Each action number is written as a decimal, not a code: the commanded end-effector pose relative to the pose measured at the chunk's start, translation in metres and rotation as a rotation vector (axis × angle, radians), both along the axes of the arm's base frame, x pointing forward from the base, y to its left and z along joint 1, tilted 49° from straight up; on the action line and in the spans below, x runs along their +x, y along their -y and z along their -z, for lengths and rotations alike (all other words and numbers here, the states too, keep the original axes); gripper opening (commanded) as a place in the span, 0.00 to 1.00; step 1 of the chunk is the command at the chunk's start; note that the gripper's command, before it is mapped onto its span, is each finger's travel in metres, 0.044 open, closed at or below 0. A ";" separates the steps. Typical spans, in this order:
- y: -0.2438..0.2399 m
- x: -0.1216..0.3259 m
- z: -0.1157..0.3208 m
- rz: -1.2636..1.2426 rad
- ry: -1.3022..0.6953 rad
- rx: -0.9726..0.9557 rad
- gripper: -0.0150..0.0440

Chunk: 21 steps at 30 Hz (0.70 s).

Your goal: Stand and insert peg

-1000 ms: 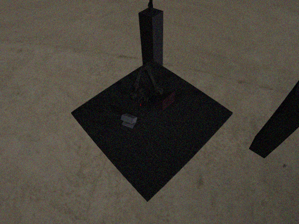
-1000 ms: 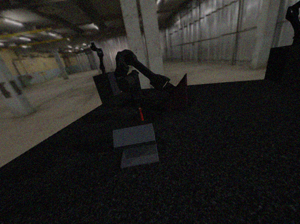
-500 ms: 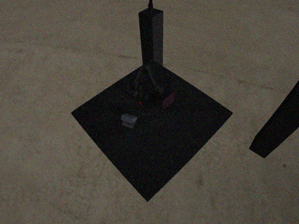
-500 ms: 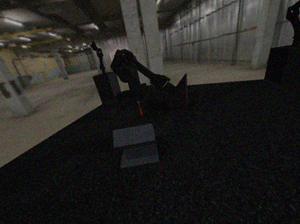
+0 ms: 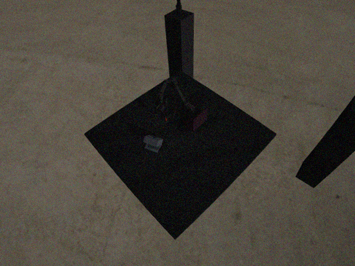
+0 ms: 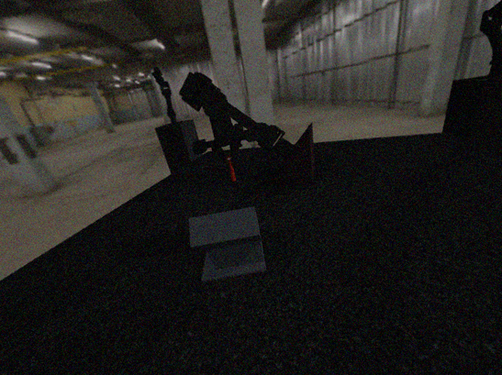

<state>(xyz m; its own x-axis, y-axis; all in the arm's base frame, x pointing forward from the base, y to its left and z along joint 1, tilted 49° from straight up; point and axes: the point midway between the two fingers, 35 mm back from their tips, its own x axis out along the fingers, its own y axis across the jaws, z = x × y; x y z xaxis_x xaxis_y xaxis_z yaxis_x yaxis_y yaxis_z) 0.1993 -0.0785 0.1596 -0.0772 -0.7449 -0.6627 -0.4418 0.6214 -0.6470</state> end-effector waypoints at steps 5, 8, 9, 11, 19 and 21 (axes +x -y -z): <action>-0.004 0.006 0.003 -0.019 0.018 0.029 0.25; -0.005 0.008 0.005 -0.033 0.030 0.043 0.25; -0.006 0.009 0.006 -0.037 0.034 0.047 0.25; -0.006 0.011 0.007 -0.047 0.043 0.056 0.25; -0.009 0.019 0.011 -0.086 0.077 0.090 0.25; -0.010 0.021 0.012 -0.097 0.086 0.098 0.25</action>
<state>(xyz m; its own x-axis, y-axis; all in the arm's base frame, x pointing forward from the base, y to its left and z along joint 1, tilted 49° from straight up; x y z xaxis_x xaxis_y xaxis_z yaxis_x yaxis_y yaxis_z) 0.2184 -0.0701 0.1496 0.0257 -0.6910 -0.7224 -0.4461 0.6388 -0.6268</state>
